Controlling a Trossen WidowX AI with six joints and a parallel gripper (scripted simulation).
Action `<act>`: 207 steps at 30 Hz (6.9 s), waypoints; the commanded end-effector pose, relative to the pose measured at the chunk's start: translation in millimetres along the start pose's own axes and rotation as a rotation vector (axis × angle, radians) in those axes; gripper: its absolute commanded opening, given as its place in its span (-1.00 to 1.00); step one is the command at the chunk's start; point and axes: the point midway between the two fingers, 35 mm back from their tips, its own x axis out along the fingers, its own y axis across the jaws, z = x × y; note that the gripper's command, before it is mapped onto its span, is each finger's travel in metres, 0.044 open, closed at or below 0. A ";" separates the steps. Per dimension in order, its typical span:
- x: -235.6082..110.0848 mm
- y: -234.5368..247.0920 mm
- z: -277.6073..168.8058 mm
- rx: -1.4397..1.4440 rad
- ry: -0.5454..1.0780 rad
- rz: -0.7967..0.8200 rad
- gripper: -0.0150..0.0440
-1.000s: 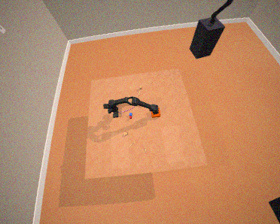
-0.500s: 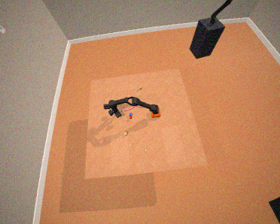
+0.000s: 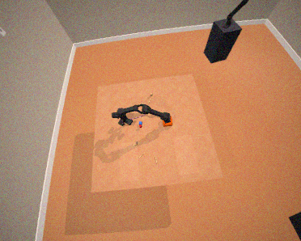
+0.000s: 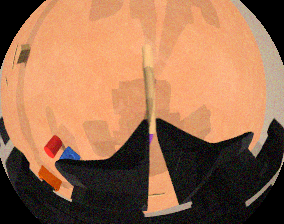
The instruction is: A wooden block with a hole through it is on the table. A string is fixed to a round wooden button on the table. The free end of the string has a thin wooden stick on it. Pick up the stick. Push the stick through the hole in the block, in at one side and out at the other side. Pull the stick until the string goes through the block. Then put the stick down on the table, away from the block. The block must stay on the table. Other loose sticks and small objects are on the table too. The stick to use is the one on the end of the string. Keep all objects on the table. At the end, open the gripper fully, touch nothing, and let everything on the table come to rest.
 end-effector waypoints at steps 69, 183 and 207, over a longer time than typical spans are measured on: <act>13.9 20.2 5.0 -1.996 -0.005 -0.006 -0.49; 15.8 123.7 -57.6 -2.125 -0.009 0.012 -0.07; -62.2 134.7 -65.5 -1.084 0.002 0.004 -0.07</act>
